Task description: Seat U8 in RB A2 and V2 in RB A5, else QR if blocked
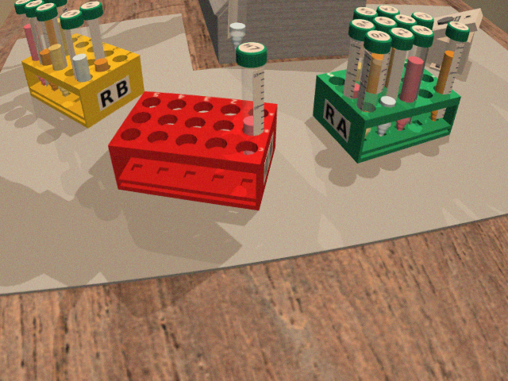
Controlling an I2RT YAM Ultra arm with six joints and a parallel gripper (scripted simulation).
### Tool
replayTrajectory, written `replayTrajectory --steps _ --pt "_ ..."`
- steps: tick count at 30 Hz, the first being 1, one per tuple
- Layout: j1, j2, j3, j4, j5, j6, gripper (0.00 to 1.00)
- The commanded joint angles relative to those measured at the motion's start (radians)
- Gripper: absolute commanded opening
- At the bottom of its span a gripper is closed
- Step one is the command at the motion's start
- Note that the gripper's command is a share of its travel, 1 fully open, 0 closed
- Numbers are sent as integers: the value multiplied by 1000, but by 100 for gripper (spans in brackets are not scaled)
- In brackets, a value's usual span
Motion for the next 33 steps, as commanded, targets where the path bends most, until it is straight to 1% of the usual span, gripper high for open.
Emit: replayTrajectory --steps 1,4,7,8,11,12,14,21,23,28,31,32,33 --pt "-13 -41 33 -26 33 -60 0" --pt "-37 -61 41 -33 42 -90 0" --pt "-30 -68 45 -34 44 -103 0" --pt "-53 -74 48 -37 47 -112 0" --pt "-60 -81 53 -40 49 -126 0" --pt "-43 -79 55 -41 50 -157 0" --pt "-42 -62 58 -34 51 -218 0" --pt "-40 -55 61 -38 55 -437 0" --pt "-40 -55 61 -38 55 -437 0" --pt "-40 -56 60 -36 51 -606 0" --pt "-42 -62 58 -31 47 -632 0" --pt "-45 -87 8 -40 47 -636 0" --pt "-47 -100 -3 -46 47 -640 0"
